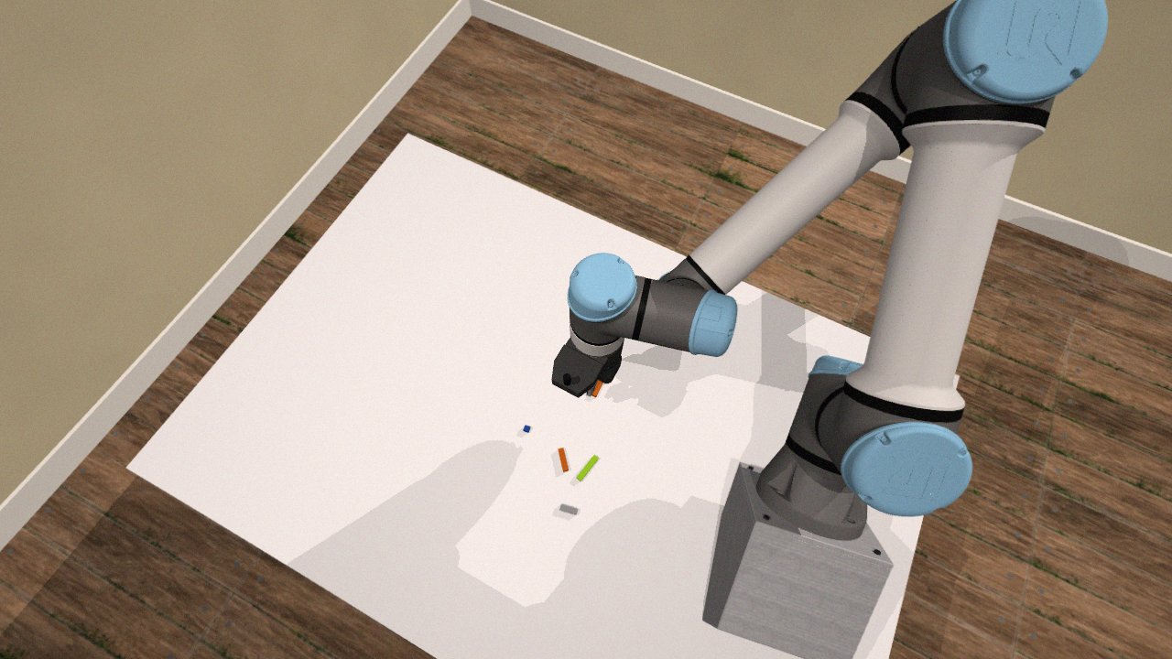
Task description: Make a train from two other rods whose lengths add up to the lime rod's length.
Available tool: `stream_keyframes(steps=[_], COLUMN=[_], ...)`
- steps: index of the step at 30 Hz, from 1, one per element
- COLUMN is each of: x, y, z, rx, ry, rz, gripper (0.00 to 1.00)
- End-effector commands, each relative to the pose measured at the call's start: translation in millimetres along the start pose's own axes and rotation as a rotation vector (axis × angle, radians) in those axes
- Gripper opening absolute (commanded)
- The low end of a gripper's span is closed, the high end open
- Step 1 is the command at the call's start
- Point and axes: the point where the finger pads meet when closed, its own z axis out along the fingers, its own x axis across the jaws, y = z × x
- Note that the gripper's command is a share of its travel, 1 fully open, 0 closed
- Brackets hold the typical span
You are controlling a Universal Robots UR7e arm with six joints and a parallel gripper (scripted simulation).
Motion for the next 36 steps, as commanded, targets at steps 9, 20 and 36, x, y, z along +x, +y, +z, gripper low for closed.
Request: stream_keyframes(steps=[9, 20, 36], x=[-51.5, -64.8, -64.8], y=[69.9, 81.0, 81.0], z=[-0.1, 1.3, 1.6], rx=[-0.001, -0.004, -0.004], ry=[0.005, 0.006, 0.006], rz=[0.280, 0.344, 0.344], gripper=[0.24, 0.24, 0.24])
